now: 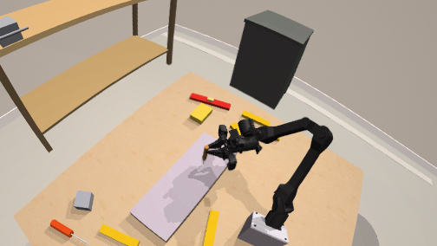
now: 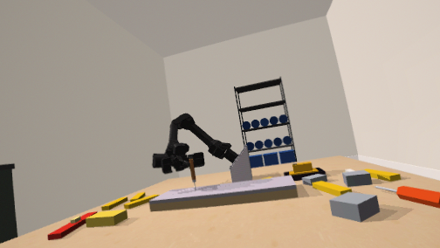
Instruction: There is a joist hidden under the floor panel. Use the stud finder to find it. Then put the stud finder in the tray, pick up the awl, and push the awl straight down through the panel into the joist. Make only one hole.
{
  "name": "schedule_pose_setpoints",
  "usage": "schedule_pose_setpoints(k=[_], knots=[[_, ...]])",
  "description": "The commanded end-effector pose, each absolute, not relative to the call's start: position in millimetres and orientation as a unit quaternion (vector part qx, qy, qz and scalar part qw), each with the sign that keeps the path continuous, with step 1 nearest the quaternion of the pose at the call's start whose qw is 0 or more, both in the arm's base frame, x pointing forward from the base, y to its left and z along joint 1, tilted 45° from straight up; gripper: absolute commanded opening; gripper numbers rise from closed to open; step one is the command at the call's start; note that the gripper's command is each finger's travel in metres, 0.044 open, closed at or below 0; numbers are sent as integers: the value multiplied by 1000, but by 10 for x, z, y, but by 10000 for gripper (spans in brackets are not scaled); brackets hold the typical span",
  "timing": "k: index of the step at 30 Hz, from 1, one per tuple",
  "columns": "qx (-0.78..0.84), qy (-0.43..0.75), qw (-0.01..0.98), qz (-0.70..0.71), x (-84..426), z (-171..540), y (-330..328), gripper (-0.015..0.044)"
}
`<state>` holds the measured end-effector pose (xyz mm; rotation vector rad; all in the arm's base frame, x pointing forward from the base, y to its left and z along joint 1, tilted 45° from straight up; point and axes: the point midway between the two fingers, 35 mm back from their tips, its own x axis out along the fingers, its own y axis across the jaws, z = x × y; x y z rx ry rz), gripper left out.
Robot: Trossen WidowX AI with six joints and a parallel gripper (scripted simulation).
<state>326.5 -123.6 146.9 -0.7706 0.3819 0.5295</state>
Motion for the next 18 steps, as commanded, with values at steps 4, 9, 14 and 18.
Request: schedule_pose_setpoints(k=[4,9,14,18], knots=[[-371,180,875,255,3253,1384,-1311,0],[-371,180,875,255,3250,1367,-1328,0],[-369,180,875,255,3255,1381,-1315,0],[-369,180,875,255,3255,1381,-1315,0]])
